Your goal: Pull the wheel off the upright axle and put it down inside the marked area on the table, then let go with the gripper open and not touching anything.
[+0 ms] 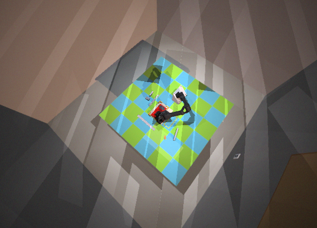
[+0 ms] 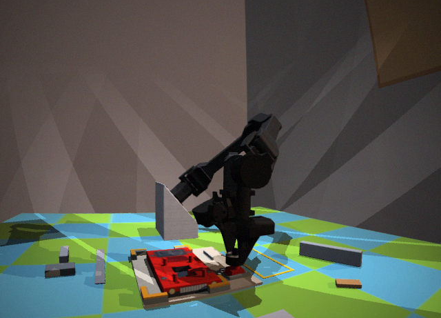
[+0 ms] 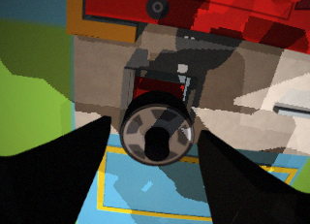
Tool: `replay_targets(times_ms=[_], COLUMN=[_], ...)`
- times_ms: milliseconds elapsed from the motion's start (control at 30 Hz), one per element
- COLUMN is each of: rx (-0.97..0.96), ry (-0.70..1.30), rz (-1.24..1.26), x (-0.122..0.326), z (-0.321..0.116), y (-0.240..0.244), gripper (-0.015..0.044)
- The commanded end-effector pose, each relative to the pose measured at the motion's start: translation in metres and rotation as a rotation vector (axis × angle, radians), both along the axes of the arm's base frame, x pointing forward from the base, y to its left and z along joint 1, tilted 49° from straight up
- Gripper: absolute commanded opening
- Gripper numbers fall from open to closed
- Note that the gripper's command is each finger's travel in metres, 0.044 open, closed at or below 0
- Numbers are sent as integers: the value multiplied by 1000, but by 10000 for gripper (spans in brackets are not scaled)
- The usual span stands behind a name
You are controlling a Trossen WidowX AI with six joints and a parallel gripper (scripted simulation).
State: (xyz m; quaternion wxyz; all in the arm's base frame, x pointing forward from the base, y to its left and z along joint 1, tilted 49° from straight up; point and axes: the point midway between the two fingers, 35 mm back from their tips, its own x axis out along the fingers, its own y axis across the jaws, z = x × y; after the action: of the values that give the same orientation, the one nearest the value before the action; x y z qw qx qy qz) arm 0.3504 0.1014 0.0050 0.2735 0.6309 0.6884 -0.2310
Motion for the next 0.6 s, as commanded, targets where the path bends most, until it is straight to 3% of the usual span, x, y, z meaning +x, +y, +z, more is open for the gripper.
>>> replay_targets(times_ms=[0,233,400,567], rx=[0,0,0,0], ry=[-1,-1,-1,-1], rz=[1,1,1,0], x=[0,0,0,1], z=[0,0,1,2], y=[0,0,-1,-2], gripper=[188,142,10,0])
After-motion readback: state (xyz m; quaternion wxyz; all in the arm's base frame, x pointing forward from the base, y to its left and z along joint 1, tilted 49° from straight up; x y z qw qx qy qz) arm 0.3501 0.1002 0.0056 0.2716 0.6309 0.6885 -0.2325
